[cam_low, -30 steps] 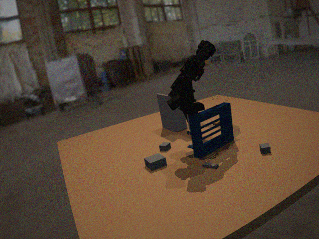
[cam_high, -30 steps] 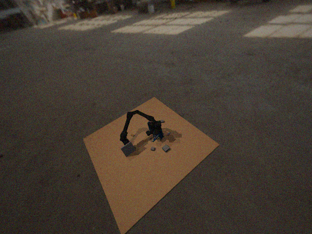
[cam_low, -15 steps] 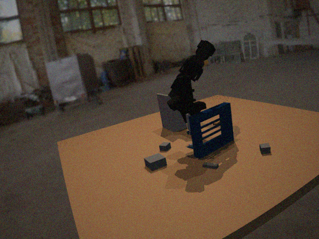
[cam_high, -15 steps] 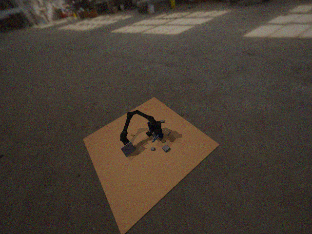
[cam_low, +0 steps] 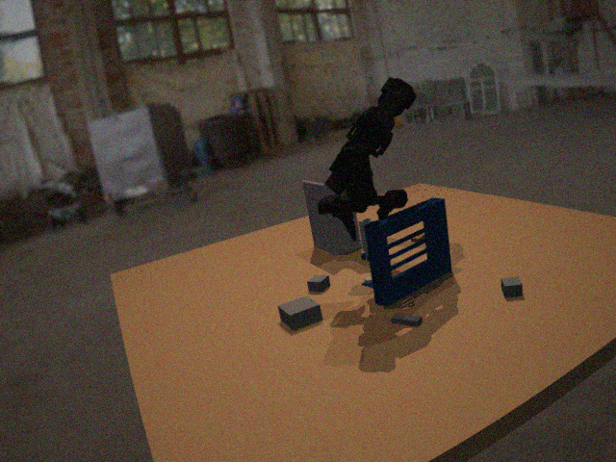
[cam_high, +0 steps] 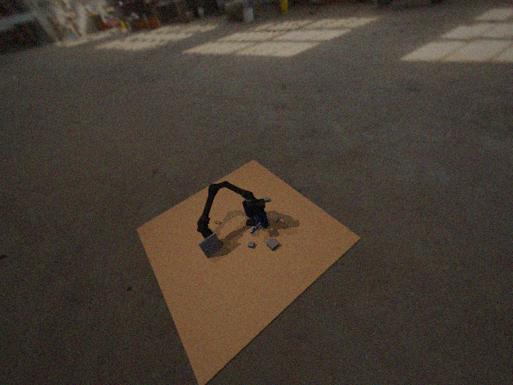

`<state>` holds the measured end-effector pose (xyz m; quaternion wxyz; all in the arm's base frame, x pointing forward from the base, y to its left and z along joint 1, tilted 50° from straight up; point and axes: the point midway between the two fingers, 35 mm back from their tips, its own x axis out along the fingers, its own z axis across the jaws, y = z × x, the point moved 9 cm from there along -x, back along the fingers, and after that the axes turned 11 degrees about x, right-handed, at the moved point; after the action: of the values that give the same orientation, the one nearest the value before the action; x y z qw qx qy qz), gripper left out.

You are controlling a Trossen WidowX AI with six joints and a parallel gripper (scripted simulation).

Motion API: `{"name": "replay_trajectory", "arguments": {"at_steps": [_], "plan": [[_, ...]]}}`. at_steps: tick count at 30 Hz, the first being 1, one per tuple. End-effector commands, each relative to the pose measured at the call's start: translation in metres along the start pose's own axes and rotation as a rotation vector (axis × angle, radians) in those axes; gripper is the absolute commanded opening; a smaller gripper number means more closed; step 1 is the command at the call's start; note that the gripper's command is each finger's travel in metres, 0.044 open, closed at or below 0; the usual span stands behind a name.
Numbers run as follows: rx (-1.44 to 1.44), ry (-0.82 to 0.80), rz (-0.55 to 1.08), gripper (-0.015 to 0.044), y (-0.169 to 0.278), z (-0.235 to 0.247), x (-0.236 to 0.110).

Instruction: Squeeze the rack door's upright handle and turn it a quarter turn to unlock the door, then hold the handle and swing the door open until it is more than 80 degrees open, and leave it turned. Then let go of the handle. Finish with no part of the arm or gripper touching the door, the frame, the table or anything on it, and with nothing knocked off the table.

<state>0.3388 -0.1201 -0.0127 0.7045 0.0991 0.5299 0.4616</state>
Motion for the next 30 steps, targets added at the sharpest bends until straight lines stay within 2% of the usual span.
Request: {"name": "replay_trajectory", "arguments": {"at_steps": [1, 30], "plan": [[-0.203, 0.0, 0.005, 0.0285, 0.001, 0.0027, 0.0028], [-1.64, -0.004, 0.004, 0.0285, 0.001, 0.0027, 0.0028]]}}
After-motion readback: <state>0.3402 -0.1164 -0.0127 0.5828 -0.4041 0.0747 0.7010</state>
